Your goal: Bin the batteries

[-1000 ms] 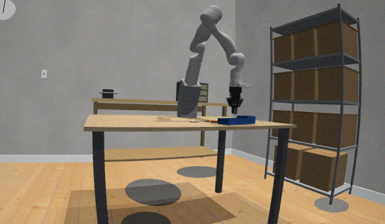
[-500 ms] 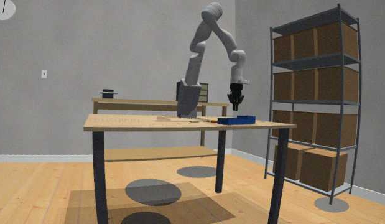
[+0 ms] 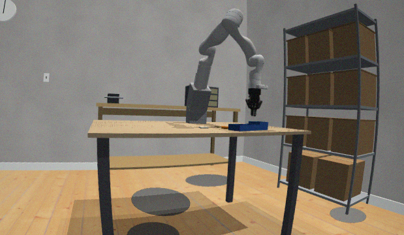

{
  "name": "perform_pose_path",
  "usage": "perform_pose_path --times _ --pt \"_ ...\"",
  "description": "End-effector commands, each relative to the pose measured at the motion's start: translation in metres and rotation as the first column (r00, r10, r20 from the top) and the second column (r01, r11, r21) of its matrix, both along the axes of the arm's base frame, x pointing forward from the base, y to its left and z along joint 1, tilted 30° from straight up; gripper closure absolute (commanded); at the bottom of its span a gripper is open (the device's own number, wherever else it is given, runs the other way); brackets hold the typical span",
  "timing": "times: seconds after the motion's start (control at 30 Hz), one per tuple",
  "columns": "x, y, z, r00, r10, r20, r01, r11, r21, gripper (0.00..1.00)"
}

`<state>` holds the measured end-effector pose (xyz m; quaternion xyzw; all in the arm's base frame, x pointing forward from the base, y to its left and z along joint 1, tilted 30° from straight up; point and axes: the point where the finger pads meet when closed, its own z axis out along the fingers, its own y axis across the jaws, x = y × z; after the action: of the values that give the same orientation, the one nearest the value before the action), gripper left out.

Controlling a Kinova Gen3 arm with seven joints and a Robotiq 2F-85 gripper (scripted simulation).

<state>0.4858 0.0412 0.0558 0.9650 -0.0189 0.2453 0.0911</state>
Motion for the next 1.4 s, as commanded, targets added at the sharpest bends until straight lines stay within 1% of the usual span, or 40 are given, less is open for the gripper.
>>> perform_pose_path --times 0.0,0.27,0.7,0.77,1.07,1.37 --pt "-0.001 0.022 -0.005 1.0 0.028 -0.006 -0.028 1.0 0.004 0.91" --pt "-0.001 0.022 -0.005 1.0 0.028 -0.006 -0.028 1.0 0.004 0.91" --pt "0.016 0.016 -0.035 1.0 0.028 -0.006 -0.028 1.0 0.004 0.91" --pt "0.016 0.016 -0.035 1.0 0.028 -0.006 -0.028 1.0 0.004 0.91" --pt "0.027 0.012 -0.056 1.0 0.028 -0.006 -0.028 1.0 0.004 0.91" --pt "0.027 0.012 -0.056 1.0 0.028 -0.006 -0.028 1.0 0.004 0.91"
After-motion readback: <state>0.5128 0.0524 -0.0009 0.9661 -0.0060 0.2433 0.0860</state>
